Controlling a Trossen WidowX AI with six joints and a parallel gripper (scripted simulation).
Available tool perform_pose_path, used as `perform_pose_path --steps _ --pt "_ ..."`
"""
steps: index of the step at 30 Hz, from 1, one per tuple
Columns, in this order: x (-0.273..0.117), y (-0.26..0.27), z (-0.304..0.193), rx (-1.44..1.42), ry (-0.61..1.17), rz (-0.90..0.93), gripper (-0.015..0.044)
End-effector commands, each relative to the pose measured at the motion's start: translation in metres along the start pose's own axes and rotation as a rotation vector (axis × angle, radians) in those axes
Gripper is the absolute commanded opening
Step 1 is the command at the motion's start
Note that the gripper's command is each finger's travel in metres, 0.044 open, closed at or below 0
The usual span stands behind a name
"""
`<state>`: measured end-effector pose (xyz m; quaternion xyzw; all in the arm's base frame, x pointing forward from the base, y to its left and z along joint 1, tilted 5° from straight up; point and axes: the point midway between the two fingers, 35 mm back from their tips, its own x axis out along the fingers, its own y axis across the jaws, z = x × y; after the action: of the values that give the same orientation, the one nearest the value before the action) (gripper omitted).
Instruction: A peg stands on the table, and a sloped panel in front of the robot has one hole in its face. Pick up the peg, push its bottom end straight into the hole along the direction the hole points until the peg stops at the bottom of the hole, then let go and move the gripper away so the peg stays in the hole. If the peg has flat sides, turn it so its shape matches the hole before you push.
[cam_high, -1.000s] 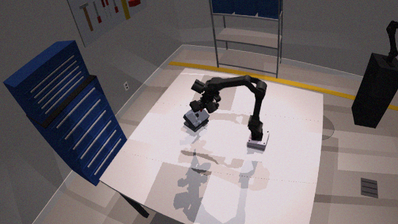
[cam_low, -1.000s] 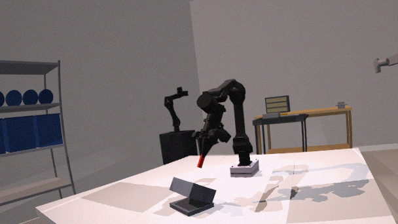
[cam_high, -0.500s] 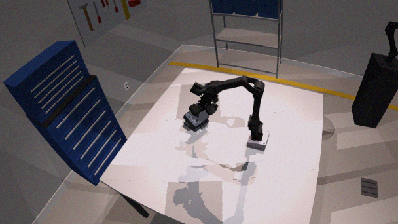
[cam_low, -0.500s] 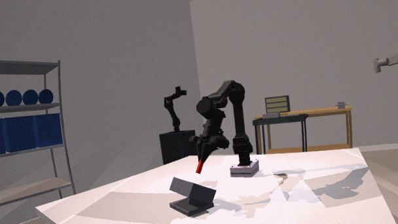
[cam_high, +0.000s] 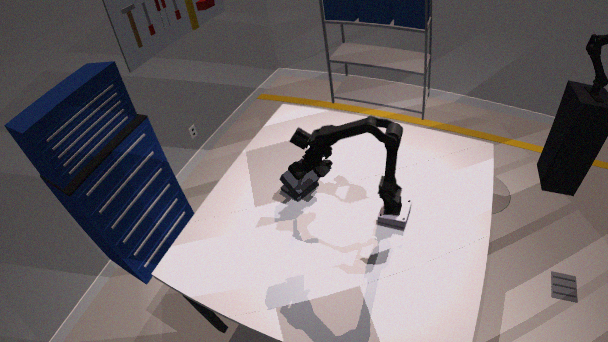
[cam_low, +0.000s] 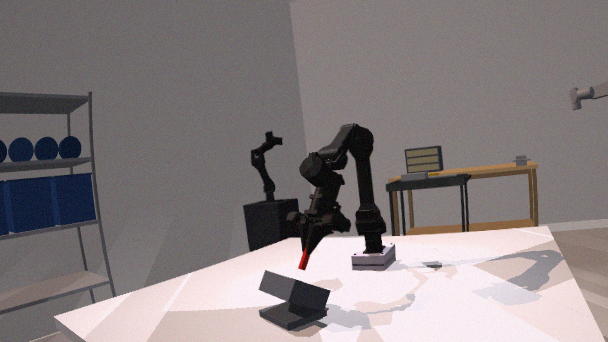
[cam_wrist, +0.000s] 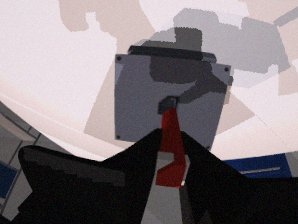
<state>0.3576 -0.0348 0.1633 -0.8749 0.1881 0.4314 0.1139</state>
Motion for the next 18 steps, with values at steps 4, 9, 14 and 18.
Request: perform_pose_path --steps 4,9,14,18 --pt "0.009 0.000 0.000 -0.007 0.002 0.004 0.0000" --pt "0.016 0.000 0.000 -0.007 0.002 0.004 0.0000" --pt "0.021 0.001 0.000 -0.006 0.003 0.005 0.0000" --pt "0.017 0.001 -0.001 -0.002 0.006 0.006 0.0000"
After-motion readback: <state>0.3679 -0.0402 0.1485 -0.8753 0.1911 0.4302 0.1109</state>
